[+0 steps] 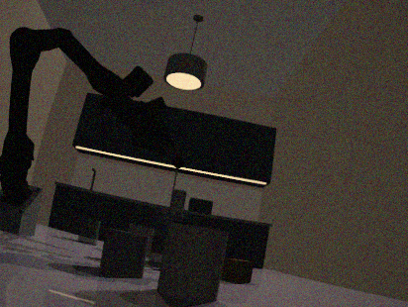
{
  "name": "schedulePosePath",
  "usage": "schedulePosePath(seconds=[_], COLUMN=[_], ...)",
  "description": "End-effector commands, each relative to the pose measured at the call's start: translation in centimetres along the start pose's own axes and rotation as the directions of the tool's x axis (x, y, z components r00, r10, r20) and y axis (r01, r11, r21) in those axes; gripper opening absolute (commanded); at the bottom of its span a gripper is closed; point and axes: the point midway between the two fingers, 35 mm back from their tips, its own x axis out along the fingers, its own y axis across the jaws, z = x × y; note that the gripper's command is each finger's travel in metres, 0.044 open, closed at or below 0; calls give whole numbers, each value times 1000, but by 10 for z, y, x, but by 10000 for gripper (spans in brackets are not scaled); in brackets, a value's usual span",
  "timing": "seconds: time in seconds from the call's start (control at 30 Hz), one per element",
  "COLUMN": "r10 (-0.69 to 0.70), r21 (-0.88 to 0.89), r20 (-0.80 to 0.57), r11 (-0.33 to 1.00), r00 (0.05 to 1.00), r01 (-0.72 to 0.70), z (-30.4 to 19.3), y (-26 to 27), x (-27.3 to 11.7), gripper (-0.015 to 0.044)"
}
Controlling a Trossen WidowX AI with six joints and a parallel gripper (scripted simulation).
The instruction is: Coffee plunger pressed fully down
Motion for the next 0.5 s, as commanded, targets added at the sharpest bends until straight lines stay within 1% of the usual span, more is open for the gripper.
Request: schedulePosePath(seconds=[0.0,0.47], r10=[2,1], r21=[-3,-2], r20=[2,3], r11=[1000,1000], r00=[1000,1000], r01=[-2,-1], z=[-2,-2], y=[0,0], x=[5,28], gripper=[440,440])
